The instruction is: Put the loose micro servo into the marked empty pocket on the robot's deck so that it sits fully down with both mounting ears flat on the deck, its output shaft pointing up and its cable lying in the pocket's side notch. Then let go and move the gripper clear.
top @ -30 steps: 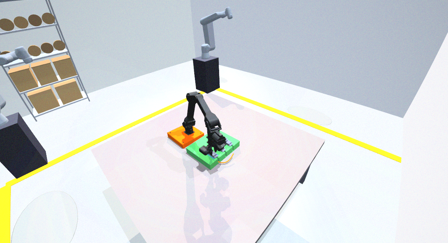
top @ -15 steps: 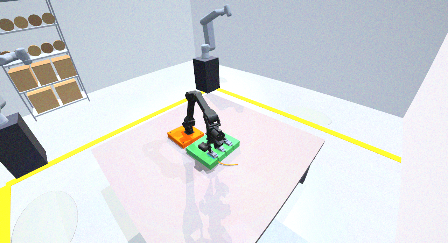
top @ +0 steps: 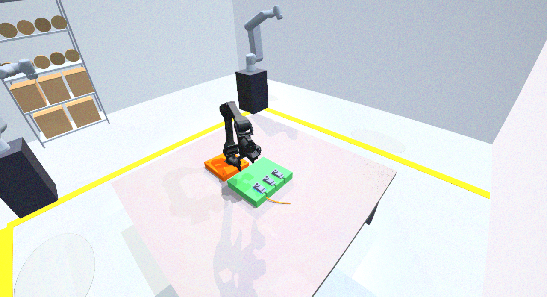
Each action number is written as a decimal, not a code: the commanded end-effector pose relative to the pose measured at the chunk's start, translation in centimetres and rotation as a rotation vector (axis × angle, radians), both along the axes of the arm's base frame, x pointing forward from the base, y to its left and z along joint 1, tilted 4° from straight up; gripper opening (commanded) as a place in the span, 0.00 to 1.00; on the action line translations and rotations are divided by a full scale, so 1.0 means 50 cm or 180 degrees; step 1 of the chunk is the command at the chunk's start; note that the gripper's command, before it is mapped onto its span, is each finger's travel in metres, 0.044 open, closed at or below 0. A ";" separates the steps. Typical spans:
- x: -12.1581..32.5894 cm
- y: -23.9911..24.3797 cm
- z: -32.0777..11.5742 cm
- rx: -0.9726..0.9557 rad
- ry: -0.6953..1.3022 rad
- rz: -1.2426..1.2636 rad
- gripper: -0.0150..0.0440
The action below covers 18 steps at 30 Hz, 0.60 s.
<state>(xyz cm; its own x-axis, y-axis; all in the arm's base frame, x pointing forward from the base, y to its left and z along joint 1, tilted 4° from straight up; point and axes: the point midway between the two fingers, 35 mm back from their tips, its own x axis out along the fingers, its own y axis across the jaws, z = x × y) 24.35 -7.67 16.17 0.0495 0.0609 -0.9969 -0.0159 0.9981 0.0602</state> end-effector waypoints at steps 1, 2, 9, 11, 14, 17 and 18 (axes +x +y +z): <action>-0.019 0.003 0.001 0.0010 0.0032 0.0020 1.00; -0.019 0.003 0.001 0.0010 0.0032 0.0020 1.00; -0.017 -0.002 0.075 0.0010 0.0030 0.0006 1.00; -0.018 -0.002 0.088 0.0009 0.0030 0.0004 1.00; -0.018 -0.002 0.088 0.0009 0.0030 0.0004 1.00; -0.018 -0.002 0.088 0.0009 0.0030 0.0004 1.00; -0.018 -0.002 0.088 0.0009 0.0030 0.0004 1.00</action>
<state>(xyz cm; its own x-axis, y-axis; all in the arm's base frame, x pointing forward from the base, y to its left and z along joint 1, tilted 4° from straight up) 23.39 -7.74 20.36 0.0435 0.0628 -0.9971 -0.0111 0.9980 0.0624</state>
